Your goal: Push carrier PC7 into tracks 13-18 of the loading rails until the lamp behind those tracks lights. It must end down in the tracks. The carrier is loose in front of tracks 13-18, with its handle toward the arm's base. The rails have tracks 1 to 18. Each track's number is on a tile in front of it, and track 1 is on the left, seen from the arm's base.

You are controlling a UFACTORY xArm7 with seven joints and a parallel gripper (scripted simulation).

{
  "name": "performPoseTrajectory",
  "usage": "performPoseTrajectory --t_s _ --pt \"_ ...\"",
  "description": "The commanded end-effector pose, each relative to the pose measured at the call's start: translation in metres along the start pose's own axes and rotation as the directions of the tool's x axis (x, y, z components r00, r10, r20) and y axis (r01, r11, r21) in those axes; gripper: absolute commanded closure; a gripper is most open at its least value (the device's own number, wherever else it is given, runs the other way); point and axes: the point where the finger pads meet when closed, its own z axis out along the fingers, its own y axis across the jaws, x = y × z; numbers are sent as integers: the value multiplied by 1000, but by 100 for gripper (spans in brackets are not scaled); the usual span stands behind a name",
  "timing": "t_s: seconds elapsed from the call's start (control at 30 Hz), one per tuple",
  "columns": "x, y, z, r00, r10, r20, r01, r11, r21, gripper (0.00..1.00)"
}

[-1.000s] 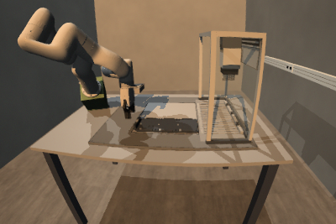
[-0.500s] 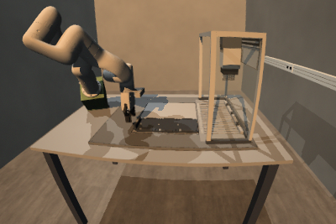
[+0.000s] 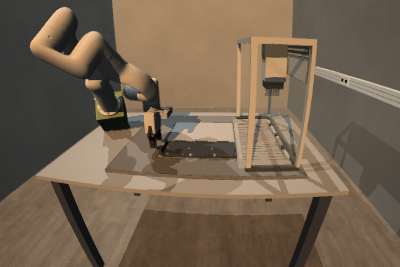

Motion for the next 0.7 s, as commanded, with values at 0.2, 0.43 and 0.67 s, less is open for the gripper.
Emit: performPoseTrajectory --t_s 0.2,0.43,0.67 --pt "1 0 4 1000 -1 -2 1 1000 0 18" --pt "1 0 9 1000 -1 -2 1 1000 0 18" --pt "1 0 13 1000 -1 -2 1 1000 1 18"
